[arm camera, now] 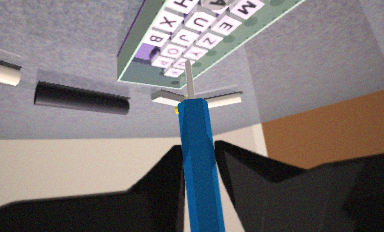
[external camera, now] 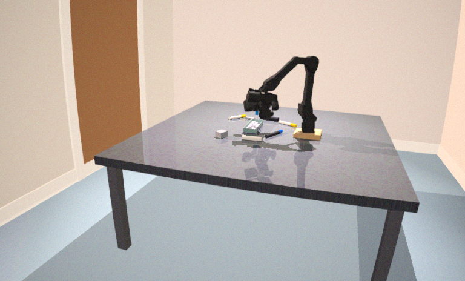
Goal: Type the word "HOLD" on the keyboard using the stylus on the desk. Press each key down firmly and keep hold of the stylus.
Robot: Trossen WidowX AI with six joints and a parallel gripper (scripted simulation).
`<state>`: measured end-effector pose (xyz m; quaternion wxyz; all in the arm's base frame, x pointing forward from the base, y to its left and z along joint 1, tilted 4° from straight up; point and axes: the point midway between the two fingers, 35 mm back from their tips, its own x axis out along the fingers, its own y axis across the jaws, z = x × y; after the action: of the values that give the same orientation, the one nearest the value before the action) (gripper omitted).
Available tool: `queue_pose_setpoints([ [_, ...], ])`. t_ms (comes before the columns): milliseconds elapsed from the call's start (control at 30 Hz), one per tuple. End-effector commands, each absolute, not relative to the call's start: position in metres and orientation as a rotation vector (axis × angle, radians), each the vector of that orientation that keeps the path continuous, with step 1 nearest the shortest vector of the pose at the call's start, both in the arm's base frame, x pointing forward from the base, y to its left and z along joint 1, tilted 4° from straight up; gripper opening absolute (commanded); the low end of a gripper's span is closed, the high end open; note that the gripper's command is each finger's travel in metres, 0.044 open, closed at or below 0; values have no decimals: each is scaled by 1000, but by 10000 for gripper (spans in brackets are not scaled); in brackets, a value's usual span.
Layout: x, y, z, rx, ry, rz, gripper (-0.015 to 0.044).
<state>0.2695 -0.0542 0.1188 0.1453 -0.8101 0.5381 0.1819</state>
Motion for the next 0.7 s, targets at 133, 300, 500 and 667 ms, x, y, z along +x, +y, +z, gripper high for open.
queue_pose_setpoints([
  [133,275,-80,125,-2339,1555,511,0],
  [300,276,-89,127,-2345,1559,502,0],
  [500,276,-90,109,-2343,1559,504,0],
  [667,277,-90,107,-2343,1559,504,53],
])
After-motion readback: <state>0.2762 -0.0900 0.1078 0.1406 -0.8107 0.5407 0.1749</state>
